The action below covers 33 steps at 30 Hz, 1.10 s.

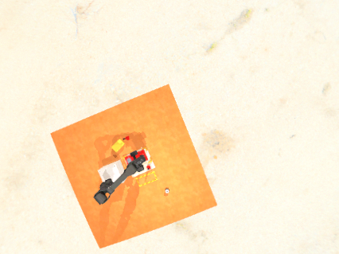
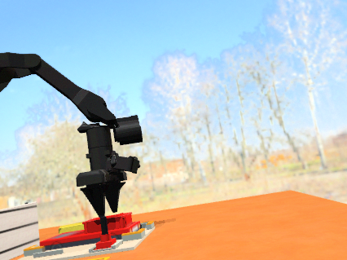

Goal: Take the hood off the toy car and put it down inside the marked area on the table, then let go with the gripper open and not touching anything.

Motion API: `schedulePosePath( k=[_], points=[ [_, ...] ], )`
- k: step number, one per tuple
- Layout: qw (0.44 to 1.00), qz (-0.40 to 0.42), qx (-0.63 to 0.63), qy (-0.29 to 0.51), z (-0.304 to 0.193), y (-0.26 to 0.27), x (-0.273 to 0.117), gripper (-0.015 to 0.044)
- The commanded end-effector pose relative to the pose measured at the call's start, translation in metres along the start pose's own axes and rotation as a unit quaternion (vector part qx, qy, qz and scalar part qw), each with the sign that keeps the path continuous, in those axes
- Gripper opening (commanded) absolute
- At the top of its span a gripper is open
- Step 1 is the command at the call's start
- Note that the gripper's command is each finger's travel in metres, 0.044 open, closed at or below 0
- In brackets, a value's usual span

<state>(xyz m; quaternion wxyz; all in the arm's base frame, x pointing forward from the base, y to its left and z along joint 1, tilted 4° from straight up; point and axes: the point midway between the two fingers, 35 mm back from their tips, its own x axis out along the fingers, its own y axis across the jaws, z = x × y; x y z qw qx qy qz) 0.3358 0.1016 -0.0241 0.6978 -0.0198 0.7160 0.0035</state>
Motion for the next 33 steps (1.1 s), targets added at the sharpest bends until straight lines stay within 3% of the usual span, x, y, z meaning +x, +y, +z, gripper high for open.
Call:
schedulePosePath(
  k=[1, 33],
  points=[
    [1.0, -0.002, 0.001, 0.004, -0.002, -0.001, 0.003, 0.044],
    [1.0, -0.002, 0.001, 0.004, -0.002, -0.001, 0.018, 0.044]
  ],
)
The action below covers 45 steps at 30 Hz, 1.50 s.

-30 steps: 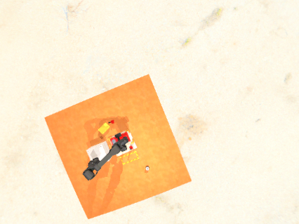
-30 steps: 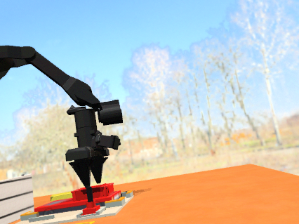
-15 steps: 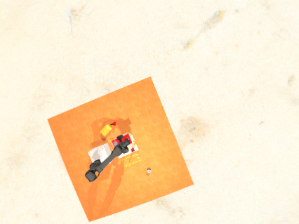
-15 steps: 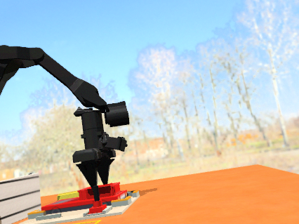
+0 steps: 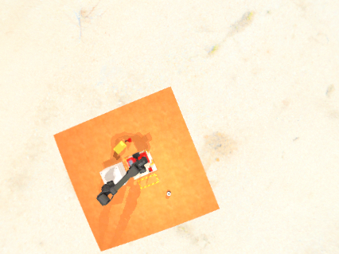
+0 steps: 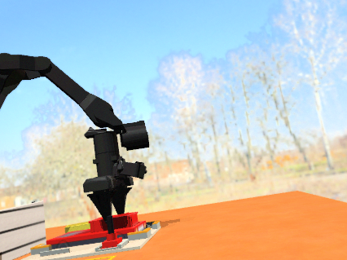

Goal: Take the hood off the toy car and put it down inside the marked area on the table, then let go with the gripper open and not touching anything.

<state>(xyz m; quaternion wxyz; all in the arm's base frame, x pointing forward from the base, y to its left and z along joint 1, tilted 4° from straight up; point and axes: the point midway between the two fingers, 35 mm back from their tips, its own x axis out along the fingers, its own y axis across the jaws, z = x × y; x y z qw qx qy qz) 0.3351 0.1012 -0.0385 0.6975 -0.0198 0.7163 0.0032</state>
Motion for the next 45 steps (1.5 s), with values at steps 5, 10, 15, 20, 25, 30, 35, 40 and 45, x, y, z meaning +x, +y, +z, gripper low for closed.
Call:
schedulePosePath(
  k=[5, 10, 15, 20, 25, 30, 35, 40, 45],
  points=[
    [1.0, -0.002, 0.001, 0.003, -0.002, -0.001, 0.006, 0.044],
    [1.0, -0.002, 0.001, 0.003, -0.002, -0.001, 0.008, 0.044],
    [1.0, 0.0, 0.0, 0.0, 0.0, 0.0, 0.006, 0.0361],
    [1.0, 0.0, 0.0, 0.0, 0.0, 0.0, 0.006, 0.0328],
    [1.0, 0.0, 0.0, 0.0, 0.0, 0.0, 0.006, 0.0295],
    [1.0, 0.0, 0.0, 0.0, 0.0, 0.0, 0.004, 0.0163],
    [1.0, 0.0, 0.0, 0.0, 0.0, 0.0, 0.001, 0.0032],
    [1.0, 0.0, 0.0, 0.0, 0.0, 0.0, -0.002, 0.0],
    [1.0, 0.0, 0.0, 0.0, 0.0, 0.0, -0.006, 0.0]
  ],
)
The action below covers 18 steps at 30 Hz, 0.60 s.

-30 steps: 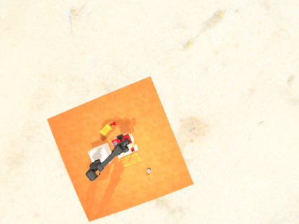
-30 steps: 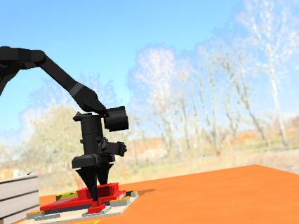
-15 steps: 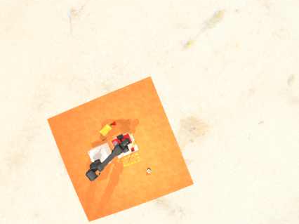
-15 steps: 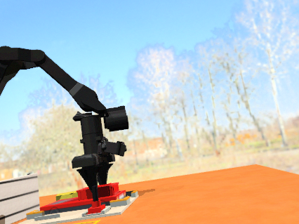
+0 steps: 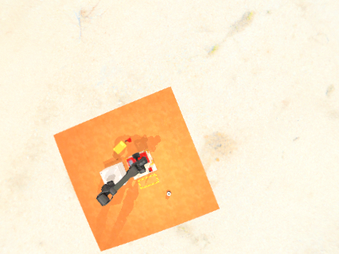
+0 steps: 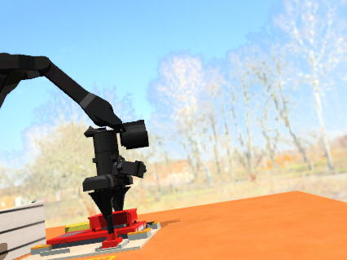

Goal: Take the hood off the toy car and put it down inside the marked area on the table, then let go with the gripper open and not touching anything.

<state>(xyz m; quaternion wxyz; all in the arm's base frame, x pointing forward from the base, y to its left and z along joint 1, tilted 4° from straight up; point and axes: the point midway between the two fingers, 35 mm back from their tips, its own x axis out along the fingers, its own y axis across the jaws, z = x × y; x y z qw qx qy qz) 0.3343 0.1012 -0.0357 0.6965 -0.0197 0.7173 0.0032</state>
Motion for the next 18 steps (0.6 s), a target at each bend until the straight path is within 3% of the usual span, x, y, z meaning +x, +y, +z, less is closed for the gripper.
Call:
schedulePosePath(
  k=[1, 18],
  points=[
    [1.0, 0.0, 0.0, -0.001, 0.001, 0.0, -0.003, 0.0],
    [1.0, 0.0, 0.0, -0.001, 0.001, 0.0, -0.015, 0.0]
  ],
)
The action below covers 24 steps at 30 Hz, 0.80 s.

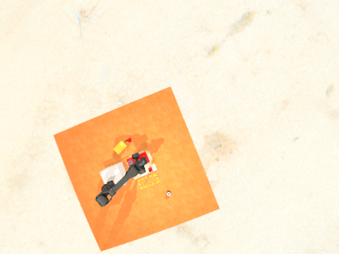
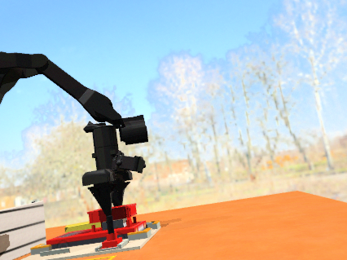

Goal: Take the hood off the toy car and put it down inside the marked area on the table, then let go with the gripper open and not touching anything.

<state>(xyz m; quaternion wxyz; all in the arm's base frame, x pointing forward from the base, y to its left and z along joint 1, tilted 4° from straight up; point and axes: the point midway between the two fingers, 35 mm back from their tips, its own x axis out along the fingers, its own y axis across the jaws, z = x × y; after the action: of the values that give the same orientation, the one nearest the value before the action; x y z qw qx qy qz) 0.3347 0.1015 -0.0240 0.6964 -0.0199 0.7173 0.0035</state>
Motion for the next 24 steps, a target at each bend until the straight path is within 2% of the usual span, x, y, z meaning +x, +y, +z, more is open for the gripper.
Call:
schedulePosePath(
  k=[1, 8, 16, 24],
  points=[
    [1.0, 0.0, 0.0, -0.001, 0.001, 0.0, -0.003, 0.0],
    [1.0, 0.0, 0.0, -0.001, 0.001, 0.0, -0.012, 0.0],
    [1.0, 0.0, 0.0, -0.001, 0.001, 0.001, -0.052, 0.0],
    [1.0, 0.0, -0.001, -0.003, 0.005, -0.022, -0.047, 0.0]
  ],
)
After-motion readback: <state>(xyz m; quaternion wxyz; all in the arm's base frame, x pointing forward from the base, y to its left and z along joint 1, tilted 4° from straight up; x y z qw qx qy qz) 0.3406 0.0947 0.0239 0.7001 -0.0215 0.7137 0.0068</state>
